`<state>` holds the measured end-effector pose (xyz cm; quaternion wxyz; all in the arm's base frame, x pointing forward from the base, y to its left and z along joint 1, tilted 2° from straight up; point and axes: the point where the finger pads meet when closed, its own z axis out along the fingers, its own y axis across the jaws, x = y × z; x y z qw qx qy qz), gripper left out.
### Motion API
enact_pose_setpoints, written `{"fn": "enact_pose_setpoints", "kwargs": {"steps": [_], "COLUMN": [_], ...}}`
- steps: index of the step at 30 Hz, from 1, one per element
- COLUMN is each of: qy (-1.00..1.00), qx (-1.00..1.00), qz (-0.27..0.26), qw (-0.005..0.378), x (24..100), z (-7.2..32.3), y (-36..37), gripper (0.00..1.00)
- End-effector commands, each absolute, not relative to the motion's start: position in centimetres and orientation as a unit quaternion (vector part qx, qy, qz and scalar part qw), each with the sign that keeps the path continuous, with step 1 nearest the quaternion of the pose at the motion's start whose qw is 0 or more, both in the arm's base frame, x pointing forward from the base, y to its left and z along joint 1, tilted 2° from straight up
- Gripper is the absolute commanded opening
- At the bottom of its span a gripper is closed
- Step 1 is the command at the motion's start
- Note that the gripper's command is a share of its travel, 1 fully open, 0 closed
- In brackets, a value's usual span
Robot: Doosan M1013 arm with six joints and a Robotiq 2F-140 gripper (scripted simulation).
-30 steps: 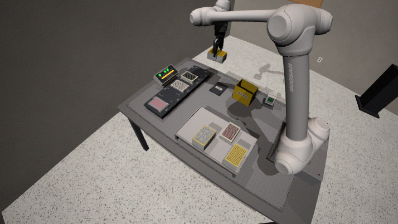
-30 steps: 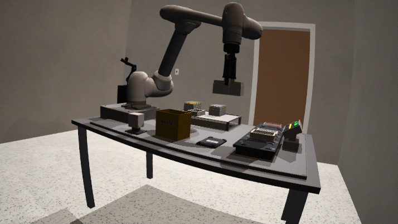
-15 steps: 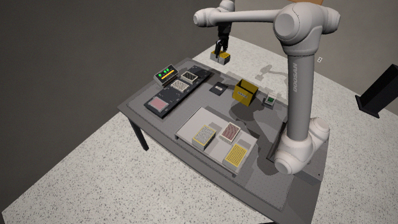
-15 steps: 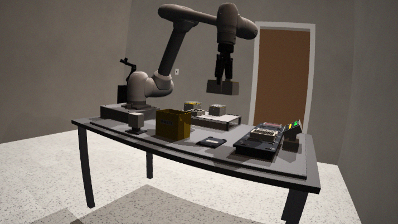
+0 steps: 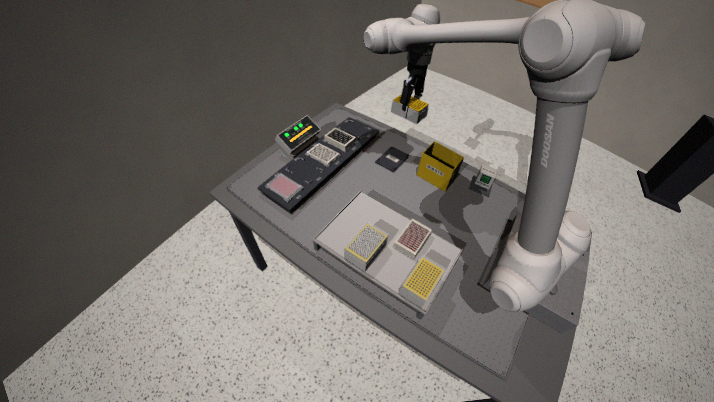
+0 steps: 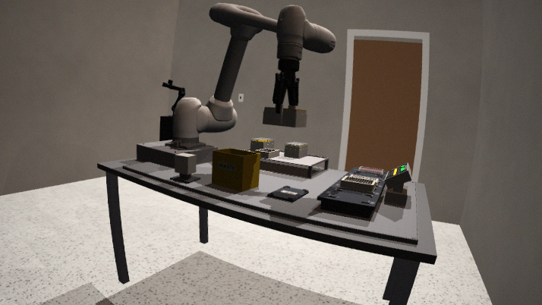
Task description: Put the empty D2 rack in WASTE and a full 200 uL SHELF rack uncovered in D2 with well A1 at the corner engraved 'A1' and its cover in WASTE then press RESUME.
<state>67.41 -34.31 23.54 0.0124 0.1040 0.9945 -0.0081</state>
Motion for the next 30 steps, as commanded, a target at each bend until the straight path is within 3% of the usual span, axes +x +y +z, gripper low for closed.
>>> {"fn": "enact_pose_setpoints", "kwargs": {"steps": [1, 30], "qy": [0.994, 0.994], "qx": [0.104, 0.104], "qz": [-0.008, -0.008], "qw": [0.013, 0.013], "x": [66.9, 53.6], "z": [23.5, 23.2], "y": [-34.2, -32.2], "gripper": [0.0, 0.0]}}
